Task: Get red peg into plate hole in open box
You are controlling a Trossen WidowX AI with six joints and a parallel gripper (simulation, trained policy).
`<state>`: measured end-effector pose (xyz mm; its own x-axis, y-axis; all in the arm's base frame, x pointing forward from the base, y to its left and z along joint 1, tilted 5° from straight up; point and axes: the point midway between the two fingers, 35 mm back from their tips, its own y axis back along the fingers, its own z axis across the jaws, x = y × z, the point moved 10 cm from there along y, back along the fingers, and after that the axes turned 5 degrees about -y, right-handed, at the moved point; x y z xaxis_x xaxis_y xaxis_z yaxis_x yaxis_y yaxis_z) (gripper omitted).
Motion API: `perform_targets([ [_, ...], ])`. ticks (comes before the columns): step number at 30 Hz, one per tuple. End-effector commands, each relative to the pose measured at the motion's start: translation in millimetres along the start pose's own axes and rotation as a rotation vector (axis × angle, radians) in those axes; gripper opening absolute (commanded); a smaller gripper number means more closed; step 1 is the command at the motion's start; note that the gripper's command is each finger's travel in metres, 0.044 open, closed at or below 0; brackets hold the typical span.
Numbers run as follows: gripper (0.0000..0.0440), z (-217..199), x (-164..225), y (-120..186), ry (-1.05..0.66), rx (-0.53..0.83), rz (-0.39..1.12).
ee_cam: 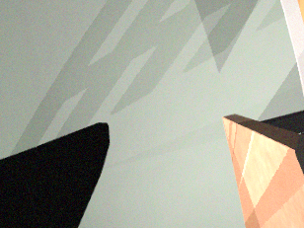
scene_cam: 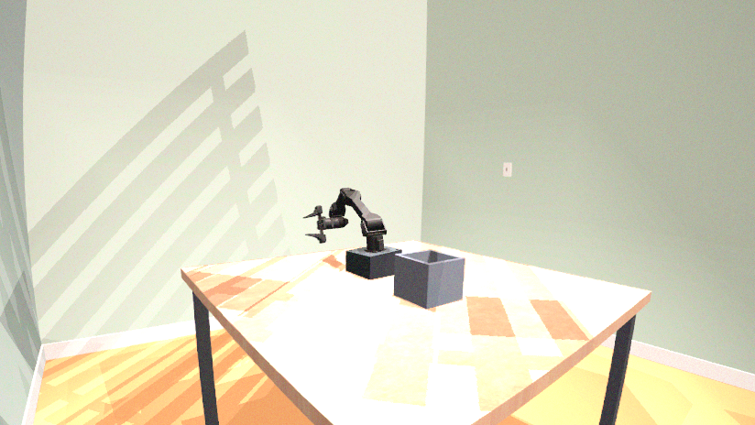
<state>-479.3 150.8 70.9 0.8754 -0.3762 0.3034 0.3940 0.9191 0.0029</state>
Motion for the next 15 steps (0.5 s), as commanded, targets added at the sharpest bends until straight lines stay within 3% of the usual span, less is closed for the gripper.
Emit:
perform_targets([
  [1,0.0417,3,2,7,-0.014,0.022,-0.018],
  [3,0.044,9,8,21,-0.05,0.068,-0.057],
  [15,0.044,28,56,124,-0.315,0.246,-0.334],
])
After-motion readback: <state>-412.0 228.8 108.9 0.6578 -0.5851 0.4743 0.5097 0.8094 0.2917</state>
